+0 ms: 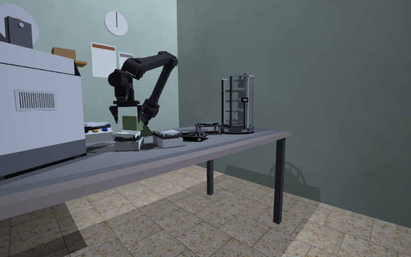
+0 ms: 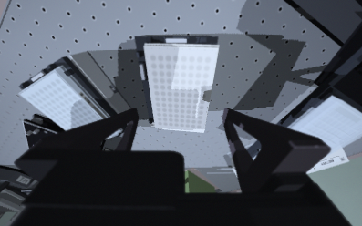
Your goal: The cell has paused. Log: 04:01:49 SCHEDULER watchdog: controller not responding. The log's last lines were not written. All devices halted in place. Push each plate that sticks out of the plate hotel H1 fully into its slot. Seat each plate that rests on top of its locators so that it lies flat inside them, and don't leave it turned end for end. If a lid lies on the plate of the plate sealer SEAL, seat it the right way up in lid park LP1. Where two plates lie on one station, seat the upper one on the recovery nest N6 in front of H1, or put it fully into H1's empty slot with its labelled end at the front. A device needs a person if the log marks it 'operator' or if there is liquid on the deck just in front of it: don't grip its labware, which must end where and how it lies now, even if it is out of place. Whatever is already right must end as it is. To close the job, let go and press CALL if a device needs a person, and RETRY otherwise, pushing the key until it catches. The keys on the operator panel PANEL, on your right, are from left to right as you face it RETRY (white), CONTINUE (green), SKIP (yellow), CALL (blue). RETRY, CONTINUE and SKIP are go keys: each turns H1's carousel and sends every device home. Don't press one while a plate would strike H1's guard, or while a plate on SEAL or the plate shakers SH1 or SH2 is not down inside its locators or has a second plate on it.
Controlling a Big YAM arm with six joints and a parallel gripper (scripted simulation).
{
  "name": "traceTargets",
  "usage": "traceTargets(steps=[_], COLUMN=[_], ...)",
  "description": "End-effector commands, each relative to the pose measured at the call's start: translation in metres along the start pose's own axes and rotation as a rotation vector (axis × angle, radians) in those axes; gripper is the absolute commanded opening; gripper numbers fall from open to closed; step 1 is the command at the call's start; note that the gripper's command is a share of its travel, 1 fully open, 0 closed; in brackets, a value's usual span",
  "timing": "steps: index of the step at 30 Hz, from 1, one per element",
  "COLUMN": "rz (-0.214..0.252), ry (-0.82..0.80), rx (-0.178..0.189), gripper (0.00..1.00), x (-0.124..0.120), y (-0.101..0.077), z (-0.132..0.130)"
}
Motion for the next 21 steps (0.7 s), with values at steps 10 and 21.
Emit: traceTargets(steps=[10,21], rz=[0.027,0.027], ry=[0.003,0.003], rx=[-0.004,-0.004], gripper=[1.00,1.00], x=[-0.002,-0.003], y=[0.029,0.044], z=[0.006,0.005])
Point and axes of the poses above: the point where the finger pads meet when closed, its own y axis out along the fingers, its own z axis across the jaws, x = y × z, the point moved 6 cm from there along -y, back along the fingers, and after that the axes turned 6 degrees about -y, right-handed, at the moved point
